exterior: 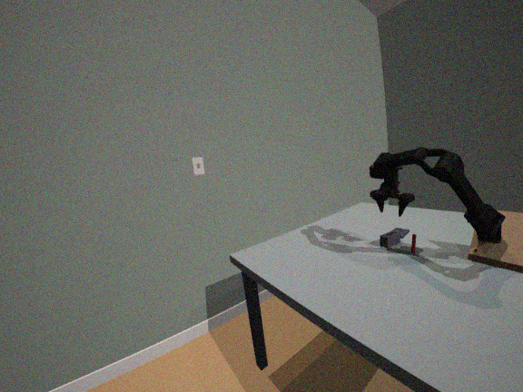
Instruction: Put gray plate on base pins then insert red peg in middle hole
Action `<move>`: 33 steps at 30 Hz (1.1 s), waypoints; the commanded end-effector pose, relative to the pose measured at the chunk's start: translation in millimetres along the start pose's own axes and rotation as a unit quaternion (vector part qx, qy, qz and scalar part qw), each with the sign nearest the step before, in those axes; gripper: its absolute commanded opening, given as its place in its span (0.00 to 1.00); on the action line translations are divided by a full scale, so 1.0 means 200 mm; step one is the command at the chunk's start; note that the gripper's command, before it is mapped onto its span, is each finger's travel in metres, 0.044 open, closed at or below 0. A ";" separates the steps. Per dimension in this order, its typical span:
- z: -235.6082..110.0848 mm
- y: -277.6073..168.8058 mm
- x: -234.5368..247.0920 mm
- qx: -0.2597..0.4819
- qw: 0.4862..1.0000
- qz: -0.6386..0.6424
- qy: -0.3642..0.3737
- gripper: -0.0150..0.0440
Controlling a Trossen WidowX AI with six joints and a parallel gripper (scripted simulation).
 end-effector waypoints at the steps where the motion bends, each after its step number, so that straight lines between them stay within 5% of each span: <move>1: 0.14 0.01 0.00 -0.003 1.000 -0.002 0.005 1.00; 4: 0.29 0.01 0.01 -0.005 1.000 -0.002 0.005 1.00; 33: 0.52 0.00 0.02 -0.005 1.000 -0.003 0.005 1.00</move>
Point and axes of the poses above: the point midway between the two fingers, 35 mm back from their tips, its own z axis out along the fingers, its own x axis across the jaws, y = z × x, the point moved 1 cm from there along -z, back along the fingers, and after that the axes turned 10 degrees about z, right-handed, at the moved point
